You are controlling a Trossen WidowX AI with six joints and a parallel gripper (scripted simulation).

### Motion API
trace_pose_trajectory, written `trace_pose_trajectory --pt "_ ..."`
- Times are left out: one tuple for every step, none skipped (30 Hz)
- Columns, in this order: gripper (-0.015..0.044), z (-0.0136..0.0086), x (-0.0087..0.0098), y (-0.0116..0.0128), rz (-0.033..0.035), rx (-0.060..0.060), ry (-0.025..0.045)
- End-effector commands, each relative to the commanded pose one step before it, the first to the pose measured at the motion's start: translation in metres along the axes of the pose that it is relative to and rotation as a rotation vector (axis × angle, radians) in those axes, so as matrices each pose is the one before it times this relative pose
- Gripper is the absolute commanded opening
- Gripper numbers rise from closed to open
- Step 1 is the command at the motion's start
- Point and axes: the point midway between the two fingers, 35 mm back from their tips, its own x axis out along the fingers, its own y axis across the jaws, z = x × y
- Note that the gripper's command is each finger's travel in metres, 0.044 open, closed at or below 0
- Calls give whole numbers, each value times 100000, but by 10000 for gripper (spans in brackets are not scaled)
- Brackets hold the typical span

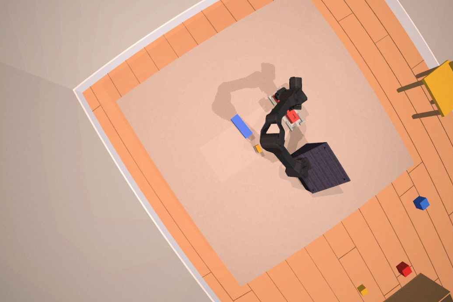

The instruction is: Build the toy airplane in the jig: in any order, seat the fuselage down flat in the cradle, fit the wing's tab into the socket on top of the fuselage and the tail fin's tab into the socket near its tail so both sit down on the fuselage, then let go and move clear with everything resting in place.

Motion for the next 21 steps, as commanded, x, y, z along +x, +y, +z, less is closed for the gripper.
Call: trace_pose_trajectory --pt "195 -67 666 82 629 379 -213" --pt "195 -6 76 1 9 -1 1" --pt "195 -2 25 0 3 0 0" --pt "195 0 0 0 0 0 0" --pt "195 0 0 0 0 0 0" --pt "188 -26 -157 -49 -466 -310 467" --pt "182 0 0 0 0 0 0" --pt "175 0 0 0 0 0 0" --pt "168 0 0 0 0 0 0" --pt "162 0 0 0 0 0 0" --pt "135 0 0 0 0 0 0" --pt "109 0 0 0 0 0 0" --pt "83 0 0 0 0 0 0" --pt "57 0 0 0 0 0 0" --pt "30 0 0 0 0 0 0" --pt "57 0 0 0 0 0 0" --pt "83 0 0 0 0 0 0" --pt "109 0 0 0 0 0 0" --pt "135 0 0 0 0 0 0" --pt "162 0 0 0 0 0 0" --pt "188 0 0 0 0 0 0"
